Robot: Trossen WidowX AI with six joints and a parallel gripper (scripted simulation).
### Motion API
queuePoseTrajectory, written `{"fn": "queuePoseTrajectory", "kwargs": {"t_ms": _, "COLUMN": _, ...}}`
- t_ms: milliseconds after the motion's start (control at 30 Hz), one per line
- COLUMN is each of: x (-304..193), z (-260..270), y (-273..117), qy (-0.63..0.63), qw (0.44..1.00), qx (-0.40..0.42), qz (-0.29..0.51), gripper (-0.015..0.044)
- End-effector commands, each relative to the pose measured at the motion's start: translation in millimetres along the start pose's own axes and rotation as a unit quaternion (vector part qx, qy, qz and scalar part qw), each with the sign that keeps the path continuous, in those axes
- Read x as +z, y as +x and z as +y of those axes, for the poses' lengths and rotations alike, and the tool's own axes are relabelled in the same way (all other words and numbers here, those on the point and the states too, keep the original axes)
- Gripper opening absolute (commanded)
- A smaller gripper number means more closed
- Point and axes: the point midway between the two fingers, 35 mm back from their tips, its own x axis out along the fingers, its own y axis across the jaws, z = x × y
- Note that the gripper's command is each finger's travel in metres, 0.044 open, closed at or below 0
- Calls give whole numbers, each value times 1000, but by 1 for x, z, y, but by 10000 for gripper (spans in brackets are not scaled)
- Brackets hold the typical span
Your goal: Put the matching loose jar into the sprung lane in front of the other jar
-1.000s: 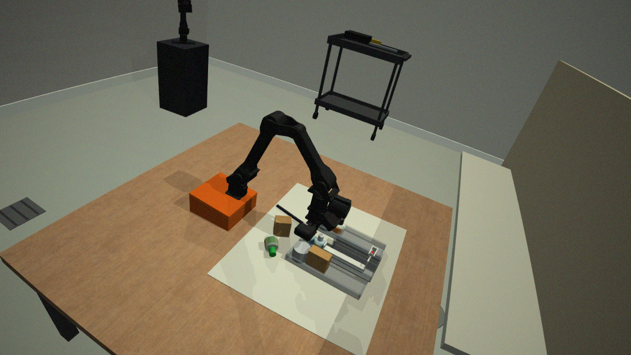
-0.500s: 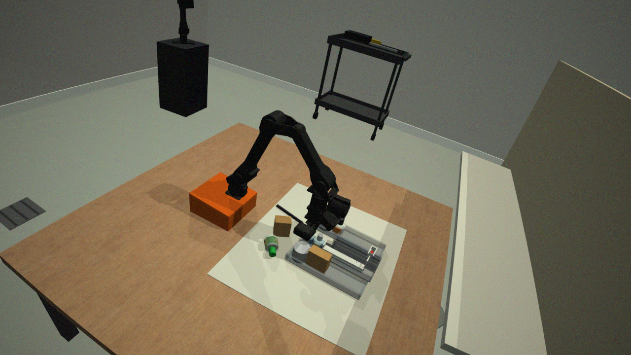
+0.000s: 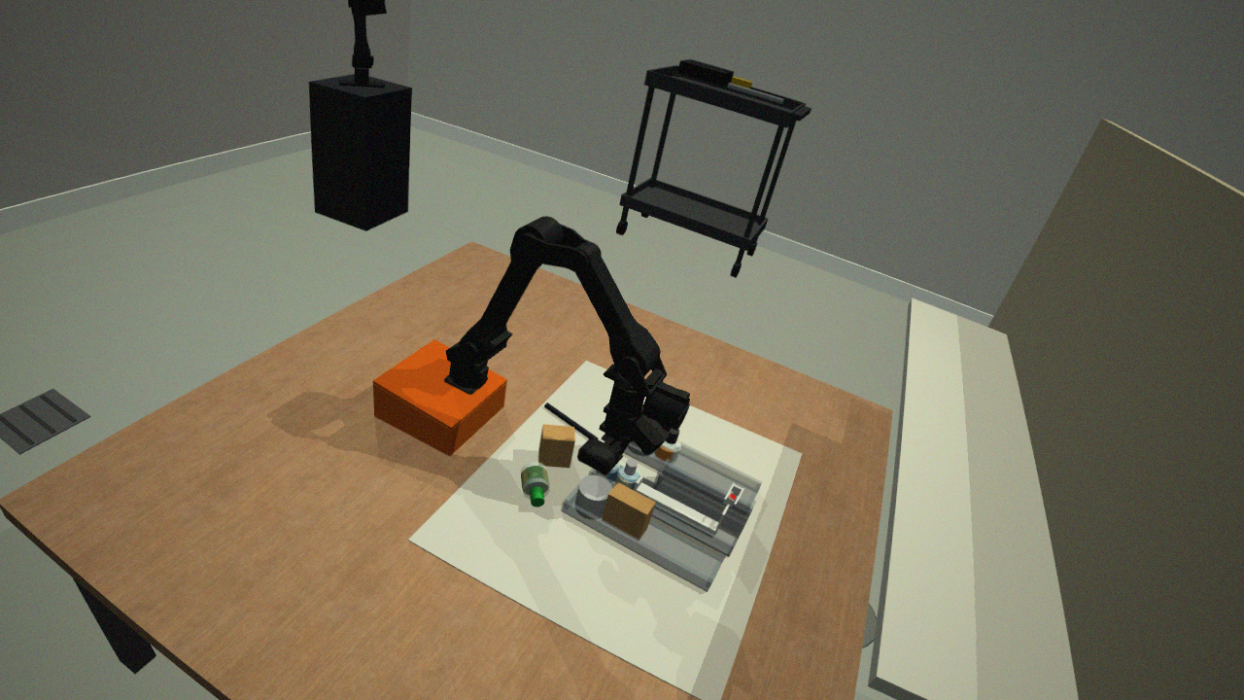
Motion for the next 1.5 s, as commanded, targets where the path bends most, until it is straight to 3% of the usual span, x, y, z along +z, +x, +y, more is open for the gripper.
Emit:
{"fn": "queuePoseTrajectory", "kwargs": {"t_ms": 0, "x": -1, "z": 0, "y": 0, "qy": -1, "qw": 1000, "qx": 0, "qz": -1, "gripper": 0}}
{"fn": "queuePoseTrajectory", "kwargs": {"t_ms": 200, "x": -1, "z": 0, "y": 0, "qy": -1, "qw": 1000, "qx": 0, "qz": -1, "gripper": 0}}
{"fn": "queuePoseTrajectory", "kwargs": {"t_ms": 600, "x": 0, "z": 0, "y": 0, "qy": -1, "qw": 1000, "qx": 0, "qz": -1, "gripper": 296}}
{"fn": "queuePoseTrajectory", "kwargs": {"t_ms": 1100, "x": -2, "z": 0, "y": -20, "qy": -1, "qw": 1000, "qx": 0, "qz": -1, "gripper": 296}}
{"fn": "queuePoseTrajectory", "kwargs": {"t_ms": 1467, "x": -35, "z": 0, "y": -22, "qy": -1, "qw": 1000, "qx": 0, "qz": 1, "gripper": 296}}
